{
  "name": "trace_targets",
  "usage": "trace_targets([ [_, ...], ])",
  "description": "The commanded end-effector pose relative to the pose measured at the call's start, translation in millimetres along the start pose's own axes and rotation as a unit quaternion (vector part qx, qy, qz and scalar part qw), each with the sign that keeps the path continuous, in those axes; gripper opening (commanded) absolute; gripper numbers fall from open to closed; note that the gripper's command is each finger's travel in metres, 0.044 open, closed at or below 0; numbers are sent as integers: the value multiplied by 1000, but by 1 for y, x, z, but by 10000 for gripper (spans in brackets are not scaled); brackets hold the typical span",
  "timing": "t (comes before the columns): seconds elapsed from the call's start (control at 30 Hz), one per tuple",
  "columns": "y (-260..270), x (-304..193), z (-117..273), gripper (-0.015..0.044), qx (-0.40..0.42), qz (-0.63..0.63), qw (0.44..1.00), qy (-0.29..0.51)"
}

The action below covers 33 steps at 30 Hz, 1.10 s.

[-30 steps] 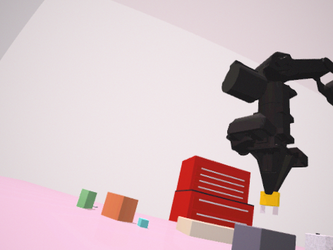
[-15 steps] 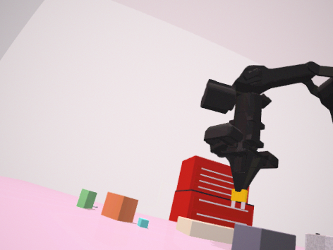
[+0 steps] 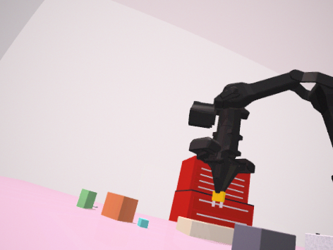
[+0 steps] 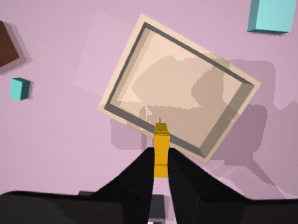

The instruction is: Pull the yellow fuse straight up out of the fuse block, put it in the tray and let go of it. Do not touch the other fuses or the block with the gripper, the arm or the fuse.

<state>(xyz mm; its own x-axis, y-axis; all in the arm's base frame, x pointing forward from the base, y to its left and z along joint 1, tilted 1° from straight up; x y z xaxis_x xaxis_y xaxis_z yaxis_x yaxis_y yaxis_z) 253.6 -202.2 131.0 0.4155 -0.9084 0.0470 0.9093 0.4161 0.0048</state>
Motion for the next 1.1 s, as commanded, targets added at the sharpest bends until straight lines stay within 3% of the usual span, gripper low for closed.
trace_targets([
  [0.0,-18,14,-2,0,-2,1,1000,3],
  [1.07,-25,19,-42,0,-2,1,1000,3],
])
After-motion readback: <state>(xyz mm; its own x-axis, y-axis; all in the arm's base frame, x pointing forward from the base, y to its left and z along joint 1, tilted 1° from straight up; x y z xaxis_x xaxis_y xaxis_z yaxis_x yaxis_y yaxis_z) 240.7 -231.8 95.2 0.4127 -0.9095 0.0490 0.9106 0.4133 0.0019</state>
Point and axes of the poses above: the point midway between the two fingers, 35 mm back from their tips, its own z axis back along the fingers, its own y axis across the jaws, x = y × z, the point moved 4 cm from there along z, back along the fingers, and after that the axes turned 15 degrees about z, right-handed, at the moved point
